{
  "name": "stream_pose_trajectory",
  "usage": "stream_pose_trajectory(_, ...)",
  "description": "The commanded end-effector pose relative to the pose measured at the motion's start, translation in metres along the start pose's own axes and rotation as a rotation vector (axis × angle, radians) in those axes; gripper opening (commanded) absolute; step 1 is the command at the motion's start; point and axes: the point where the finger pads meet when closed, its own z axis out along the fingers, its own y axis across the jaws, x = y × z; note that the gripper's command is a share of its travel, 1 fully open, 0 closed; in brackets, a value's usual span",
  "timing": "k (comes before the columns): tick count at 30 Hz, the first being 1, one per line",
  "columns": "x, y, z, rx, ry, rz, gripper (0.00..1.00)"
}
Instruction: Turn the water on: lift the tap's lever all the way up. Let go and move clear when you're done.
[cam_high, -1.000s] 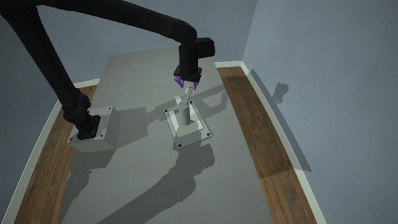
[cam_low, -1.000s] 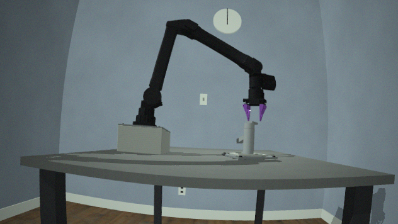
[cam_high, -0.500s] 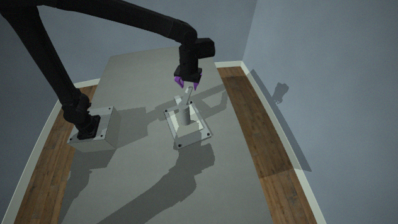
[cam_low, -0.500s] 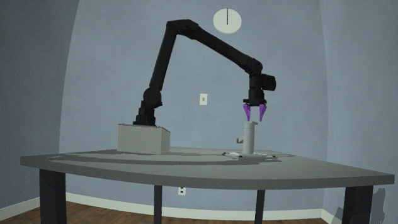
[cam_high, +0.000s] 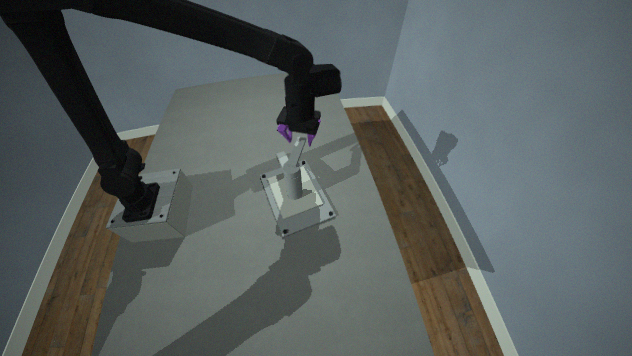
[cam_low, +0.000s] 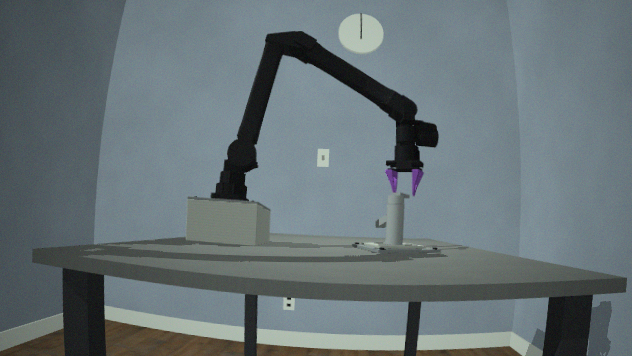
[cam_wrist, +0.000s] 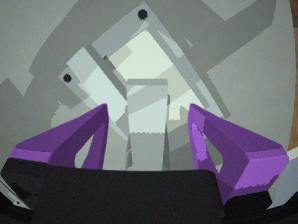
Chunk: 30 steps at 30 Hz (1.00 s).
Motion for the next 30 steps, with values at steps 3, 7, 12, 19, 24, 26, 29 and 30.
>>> stream_pose_trajectory(3, -0.0068, 0.0023, 0.0084, -0.004, 0.0, -0.005, 0.59)
stream_pose_trajectory(7, -0.0067, 0.0026, 0.0113, -0.004, 0.001, -0.005, 0.59)
stream_pose_trajectory(12, -0.0071, 0.002, 0.0134, -0.003, 0.0, -0.005, 0.59)
stream_pose_trajectory(19, -0.0071, 0.0019, 0.0143, -0.003, 0.0, -0.005, 0.59)
stream_pose_trajectory(24, -0.0085, 0.0004, 0.0128, 0.002, -0.003, -0.006, 0.59)
stream_pose_trajectory(26, -0.0083, 0.0006, 0.0131, 0.001, -0.003, -0.006, 0.59)
stream_pose_trajectory(29, -0.008, 0.0009, 0.0137, 0.0, -0.002, -0.006, 0.59)
stream_pose_trajectory(30, -0.0079, 0.001, 0.0139, -0.001, -0.001, -0.006, 0.59)
